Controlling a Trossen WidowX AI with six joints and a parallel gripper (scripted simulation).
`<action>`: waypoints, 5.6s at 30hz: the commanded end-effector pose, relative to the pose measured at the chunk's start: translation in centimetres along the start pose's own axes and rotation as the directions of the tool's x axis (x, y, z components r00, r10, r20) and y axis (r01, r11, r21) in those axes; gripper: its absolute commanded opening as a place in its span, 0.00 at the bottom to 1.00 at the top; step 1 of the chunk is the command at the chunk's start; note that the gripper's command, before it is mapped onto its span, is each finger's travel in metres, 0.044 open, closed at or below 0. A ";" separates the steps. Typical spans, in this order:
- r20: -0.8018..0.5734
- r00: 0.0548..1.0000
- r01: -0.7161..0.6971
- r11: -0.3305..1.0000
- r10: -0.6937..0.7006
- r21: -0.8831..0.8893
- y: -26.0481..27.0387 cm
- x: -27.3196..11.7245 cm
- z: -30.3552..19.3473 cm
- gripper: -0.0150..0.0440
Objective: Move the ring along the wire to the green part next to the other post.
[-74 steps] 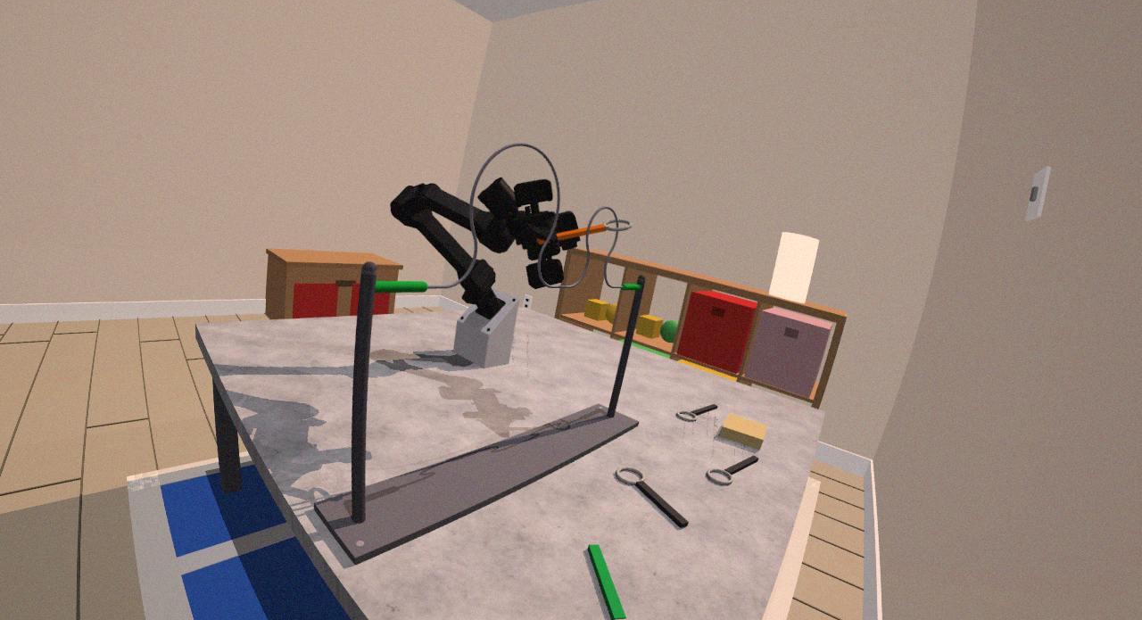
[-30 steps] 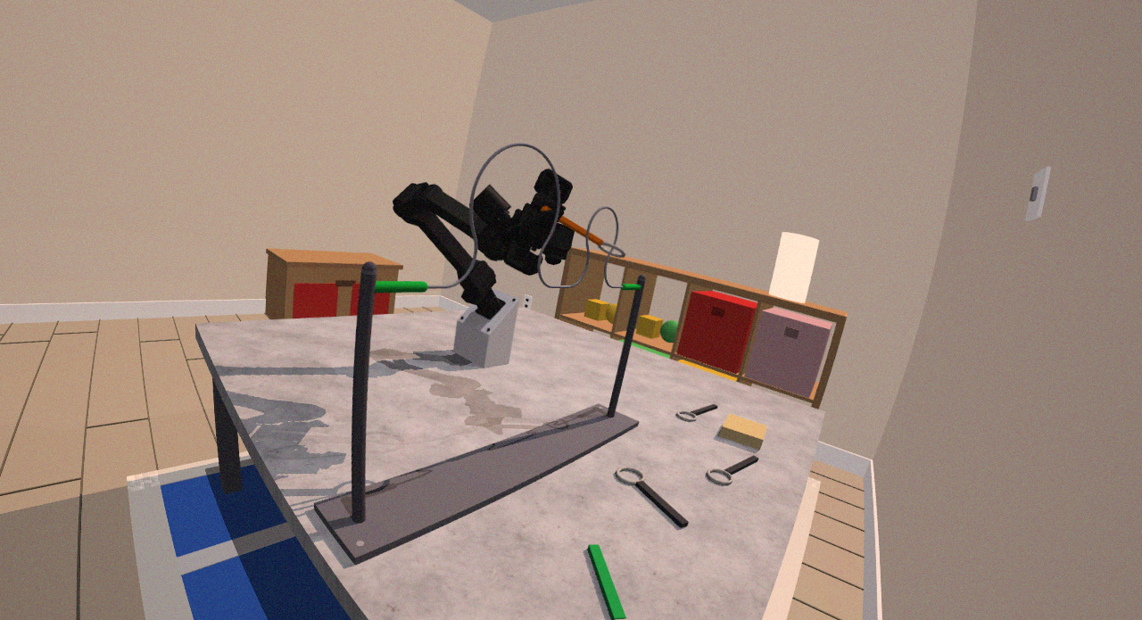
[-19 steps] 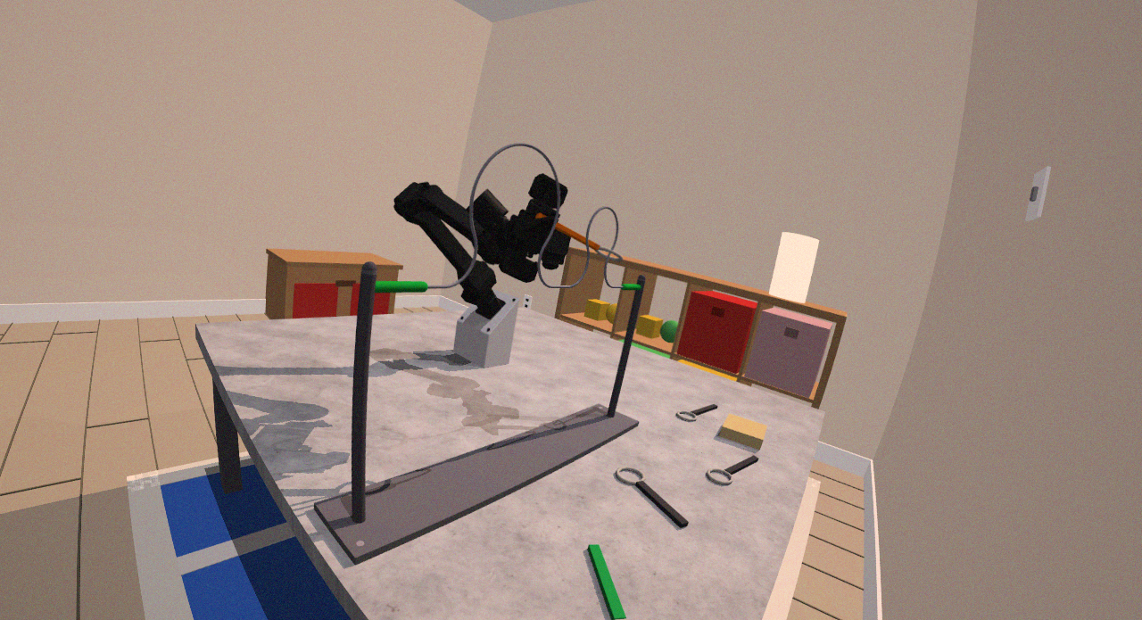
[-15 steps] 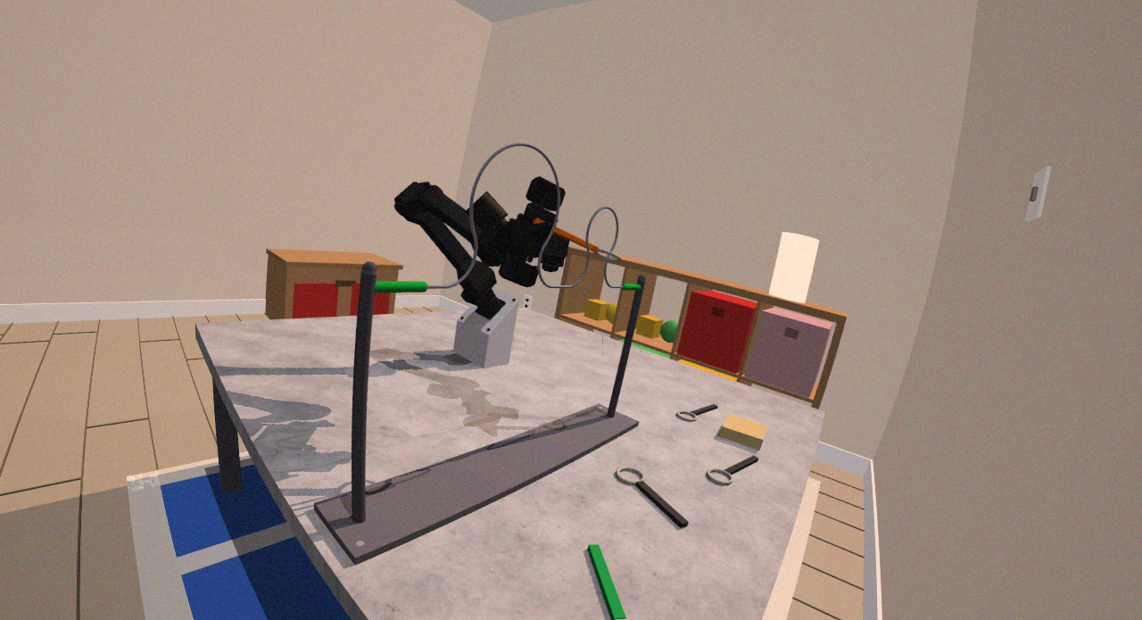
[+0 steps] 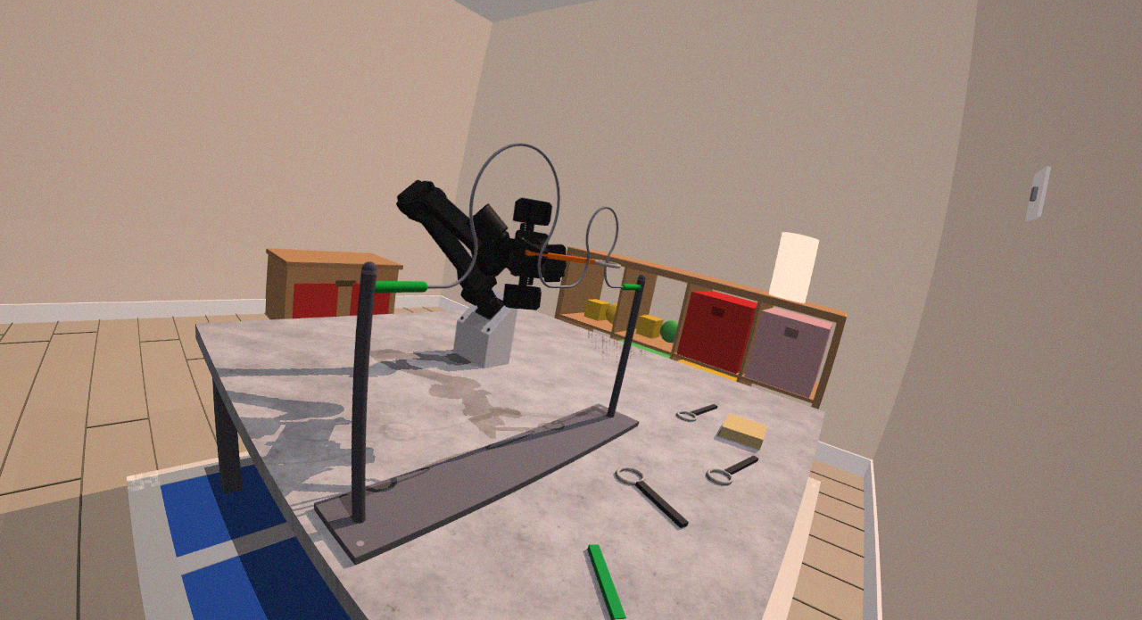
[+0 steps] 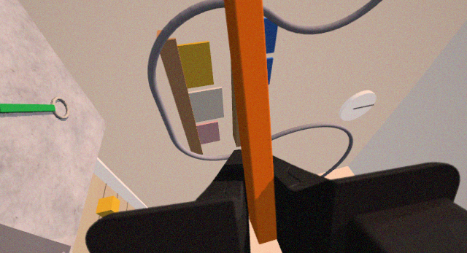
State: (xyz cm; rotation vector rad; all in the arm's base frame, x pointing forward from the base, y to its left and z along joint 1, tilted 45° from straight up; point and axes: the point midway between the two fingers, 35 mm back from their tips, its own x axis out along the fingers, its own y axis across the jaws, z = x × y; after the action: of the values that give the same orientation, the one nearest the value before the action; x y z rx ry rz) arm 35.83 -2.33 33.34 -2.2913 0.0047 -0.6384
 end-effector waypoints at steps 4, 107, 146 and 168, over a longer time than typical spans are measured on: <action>-0.012 0.995 -0.092 0.983 0.095 0.161 2.9 -0.6 0.3 0.00; 0.324 0.796 -0.388 0.020 0.511 0.921 14.5 -10.3 16.8 0.00; 0.325 0.796 -0.388 0.020 0.511 0.921 15.9 -11.3 18.1 0.00; 0.322 0.797 -0.384 0.017 0.511 0.923 15.6 -11.5 18.0 0.53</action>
State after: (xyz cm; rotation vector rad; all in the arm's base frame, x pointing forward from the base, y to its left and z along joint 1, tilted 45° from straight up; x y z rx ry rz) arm 37.01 0.38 7.01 -0.8054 0.2986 -0.2190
